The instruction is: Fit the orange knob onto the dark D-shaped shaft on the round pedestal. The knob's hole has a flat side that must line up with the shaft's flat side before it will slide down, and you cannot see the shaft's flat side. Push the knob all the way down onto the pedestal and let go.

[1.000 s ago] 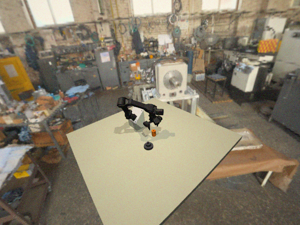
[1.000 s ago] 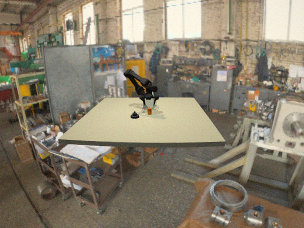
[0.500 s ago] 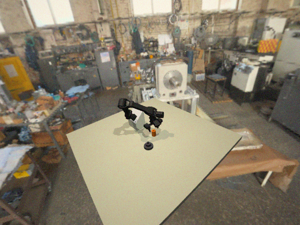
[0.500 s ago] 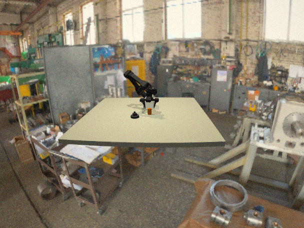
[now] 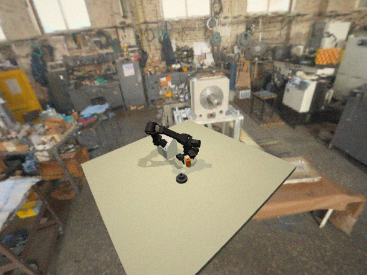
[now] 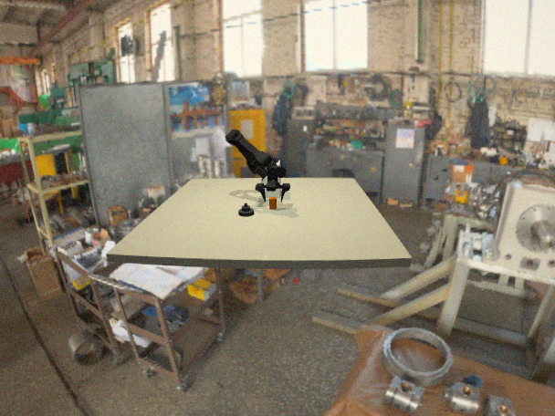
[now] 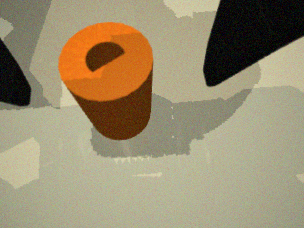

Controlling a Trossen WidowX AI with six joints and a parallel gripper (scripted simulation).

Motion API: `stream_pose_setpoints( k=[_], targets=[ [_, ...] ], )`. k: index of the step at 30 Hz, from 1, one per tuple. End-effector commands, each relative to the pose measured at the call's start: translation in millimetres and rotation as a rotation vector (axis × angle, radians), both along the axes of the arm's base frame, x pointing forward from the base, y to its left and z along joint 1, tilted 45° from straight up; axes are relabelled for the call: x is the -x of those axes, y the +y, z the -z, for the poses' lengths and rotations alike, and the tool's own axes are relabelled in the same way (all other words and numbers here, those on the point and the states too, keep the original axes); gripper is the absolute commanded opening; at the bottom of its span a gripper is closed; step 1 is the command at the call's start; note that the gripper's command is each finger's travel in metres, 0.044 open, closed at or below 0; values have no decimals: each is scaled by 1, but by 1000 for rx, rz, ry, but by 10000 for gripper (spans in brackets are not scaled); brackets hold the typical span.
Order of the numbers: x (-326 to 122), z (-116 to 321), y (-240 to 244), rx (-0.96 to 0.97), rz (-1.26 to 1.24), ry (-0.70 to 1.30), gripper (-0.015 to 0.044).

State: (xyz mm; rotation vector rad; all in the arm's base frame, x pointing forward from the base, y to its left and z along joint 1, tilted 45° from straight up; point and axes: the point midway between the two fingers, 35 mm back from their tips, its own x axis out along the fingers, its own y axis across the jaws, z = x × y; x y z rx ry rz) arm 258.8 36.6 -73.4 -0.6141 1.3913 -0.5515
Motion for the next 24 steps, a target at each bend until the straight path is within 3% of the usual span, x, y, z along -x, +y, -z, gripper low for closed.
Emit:
stream_pose_setpoints(
  k=[1, 18, 24],
  targets=[
    [1, 5, -6, 8, -1, 9, 440],
    [1, 22, -24, 12, 0, 8, 440],
    [1, 22, -24, 12, 0, 8, 282]
  ],
)
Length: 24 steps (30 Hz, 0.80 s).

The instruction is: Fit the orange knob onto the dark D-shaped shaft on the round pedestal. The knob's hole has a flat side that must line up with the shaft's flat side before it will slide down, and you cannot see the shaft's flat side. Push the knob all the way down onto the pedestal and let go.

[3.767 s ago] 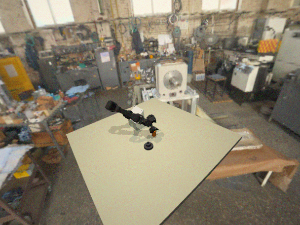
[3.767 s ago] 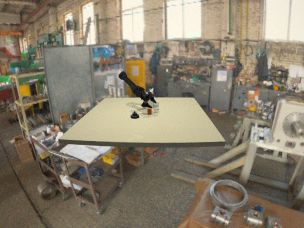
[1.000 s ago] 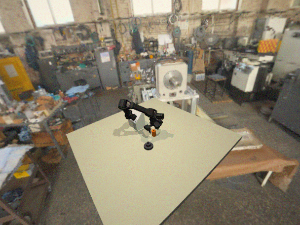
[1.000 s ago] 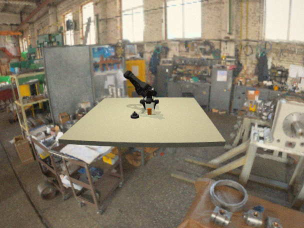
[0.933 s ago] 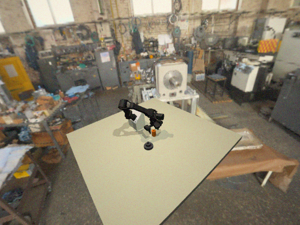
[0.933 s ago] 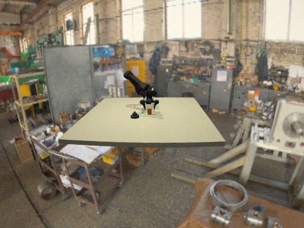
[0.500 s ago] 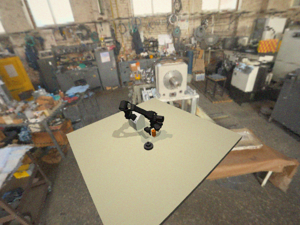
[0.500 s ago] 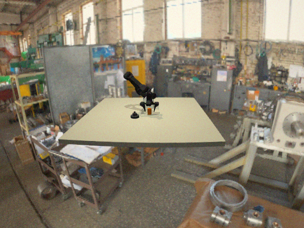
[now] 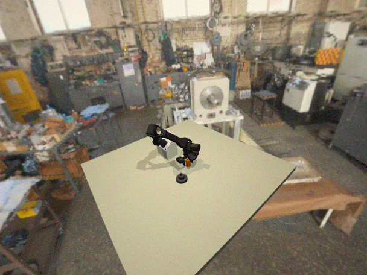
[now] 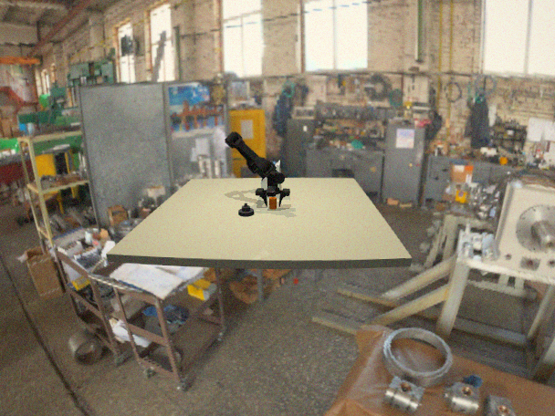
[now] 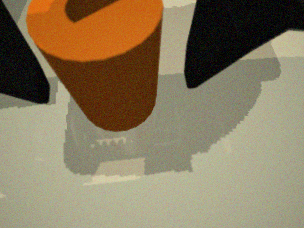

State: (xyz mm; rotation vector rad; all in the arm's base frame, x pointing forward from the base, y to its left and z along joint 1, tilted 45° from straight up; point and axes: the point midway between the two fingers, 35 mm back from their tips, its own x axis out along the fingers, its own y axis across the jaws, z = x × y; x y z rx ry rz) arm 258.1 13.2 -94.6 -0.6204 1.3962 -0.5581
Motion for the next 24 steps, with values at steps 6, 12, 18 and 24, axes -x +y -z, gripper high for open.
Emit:
stream_pose_setpoints(
  k=[6, 12, 18, 24],
  targets=[
    [0, 0, -1, 4, -3, 3, 164],
    [0, 0, 0, 4, -3, 3, 85],
    [-4, -21, 28, -6, -6, 3, 0],
    [-2, -49, 60, -10, -6, 5, 0]
  ],
)
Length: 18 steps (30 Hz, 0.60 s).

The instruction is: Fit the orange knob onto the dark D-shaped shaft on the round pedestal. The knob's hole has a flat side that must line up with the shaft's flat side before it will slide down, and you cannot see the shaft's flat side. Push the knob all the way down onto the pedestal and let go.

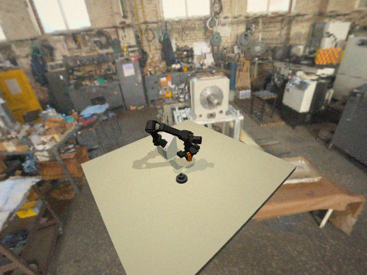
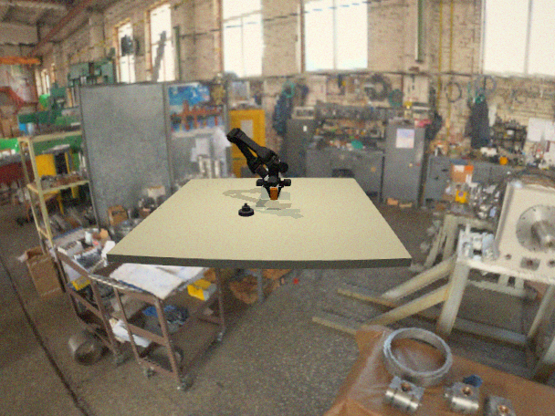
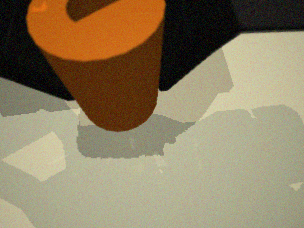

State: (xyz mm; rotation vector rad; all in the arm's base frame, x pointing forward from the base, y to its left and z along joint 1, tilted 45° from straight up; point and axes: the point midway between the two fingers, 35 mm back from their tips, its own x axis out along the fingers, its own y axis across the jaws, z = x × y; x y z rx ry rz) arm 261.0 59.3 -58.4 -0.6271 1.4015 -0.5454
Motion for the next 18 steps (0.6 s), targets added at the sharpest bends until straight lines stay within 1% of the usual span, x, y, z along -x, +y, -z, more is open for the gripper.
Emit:
stream_pose_setpoints(
  k=[1, 9, 18],
  targets=[
    [2, -18, 19, -6, 4, -4, 0],
    [14, -59, 54, 2, 7, -5, 0],
    [4, -64, 48, -5, 5, -3, 0]
  ],
)
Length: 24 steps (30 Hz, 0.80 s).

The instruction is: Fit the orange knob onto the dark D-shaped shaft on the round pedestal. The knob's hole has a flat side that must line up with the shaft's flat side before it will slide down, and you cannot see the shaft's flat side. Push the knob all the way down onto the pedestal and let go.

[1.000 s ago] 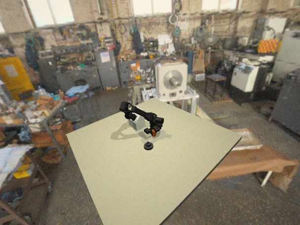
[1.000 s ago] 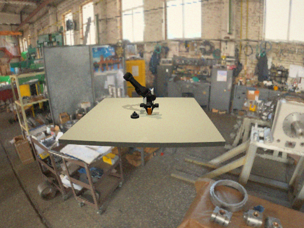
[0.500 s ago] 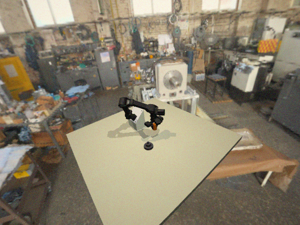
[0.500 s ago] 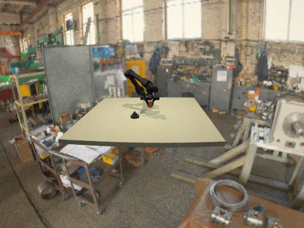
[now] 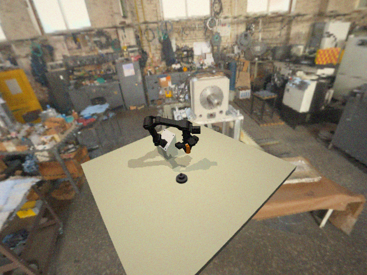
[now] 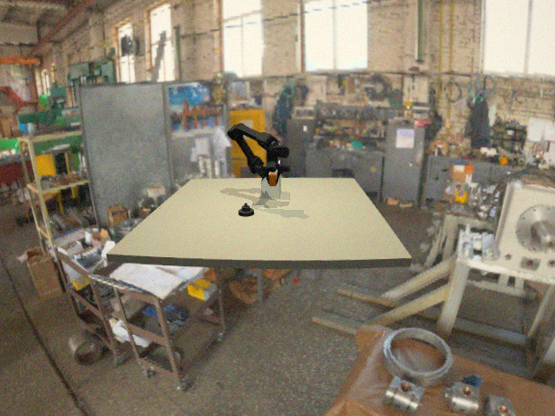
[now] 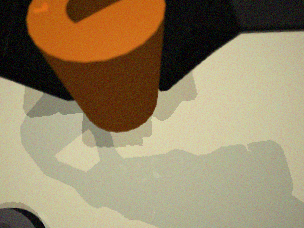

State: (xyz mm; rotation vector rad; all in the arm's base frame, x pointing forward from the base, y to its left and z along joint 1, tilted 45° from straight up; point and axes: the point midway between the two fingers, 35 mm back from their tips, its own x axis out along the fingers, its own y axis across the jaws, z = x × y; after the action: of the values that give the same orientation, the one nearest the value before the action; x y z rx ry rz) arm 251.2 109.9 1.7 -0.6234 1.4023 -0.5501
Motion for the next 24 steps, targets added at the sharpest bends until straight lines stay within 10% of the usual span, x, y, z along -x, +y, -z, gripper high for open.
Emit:
stream_pose_setpoints(
  k=[1, 24],
  targets=[
    [-8, -5, -4, -7, -1, -1, 0],
    [-49, -26, -46, -23, -3, 5, 0]
  ],
)
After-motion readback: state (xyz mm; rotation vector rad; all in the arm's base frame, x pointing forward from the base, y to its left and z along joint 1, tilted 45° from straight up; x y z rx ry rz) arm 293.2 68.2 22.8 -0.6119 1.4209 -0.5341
